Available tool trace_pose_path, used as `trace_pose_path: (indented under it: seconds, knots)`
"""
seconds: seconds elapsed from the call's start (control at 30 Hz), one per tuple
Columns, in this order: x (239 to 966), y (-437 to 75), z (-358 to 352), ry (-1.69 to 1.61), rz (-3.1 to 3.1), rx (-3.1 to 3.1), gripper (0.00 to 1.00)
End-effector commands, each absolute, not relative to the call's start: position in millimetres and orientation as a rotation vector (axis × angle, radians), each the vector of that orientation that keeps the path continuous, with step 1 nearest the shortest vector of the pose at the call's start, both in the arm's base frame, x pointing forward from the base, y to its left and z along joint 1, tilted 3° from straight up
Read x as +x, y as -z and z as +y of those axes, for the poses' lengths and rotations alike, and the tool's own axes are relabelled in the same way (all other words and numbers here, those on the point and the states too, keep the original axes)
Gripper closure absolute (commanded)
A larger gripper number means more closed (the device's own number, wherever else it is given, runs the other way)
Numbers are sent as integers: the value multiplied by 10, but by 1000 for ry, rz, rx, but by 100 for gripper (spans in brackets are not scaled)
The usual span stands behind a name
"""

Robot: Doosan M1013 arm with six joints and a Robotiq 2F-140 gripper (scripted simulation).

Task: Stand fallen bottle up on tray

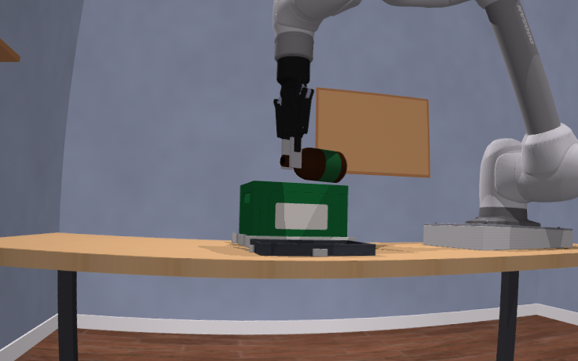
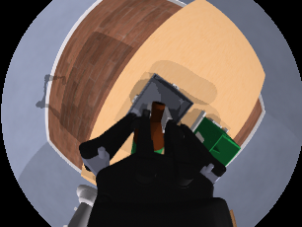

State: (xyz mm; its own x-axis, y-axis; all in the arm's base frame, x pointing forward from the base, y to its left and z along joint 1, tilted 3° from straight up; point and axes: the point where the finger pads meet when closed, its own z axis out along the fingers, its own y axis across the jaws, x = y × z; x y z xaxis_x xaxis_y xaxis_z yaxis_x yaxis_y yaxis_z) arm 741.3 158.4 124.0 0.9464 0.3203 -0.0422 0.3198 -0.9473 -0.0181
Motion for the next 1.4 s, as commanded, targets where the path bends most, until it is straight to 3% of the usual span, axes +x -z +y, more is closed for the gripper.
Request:
trace_pose_path:
  seconds: [0.0,1.37]
  knots:
    - [7413,-1241,1584,-70,-508,-3088,90]
    - [7413,-1241,1584,-71,-115,-3133,90]
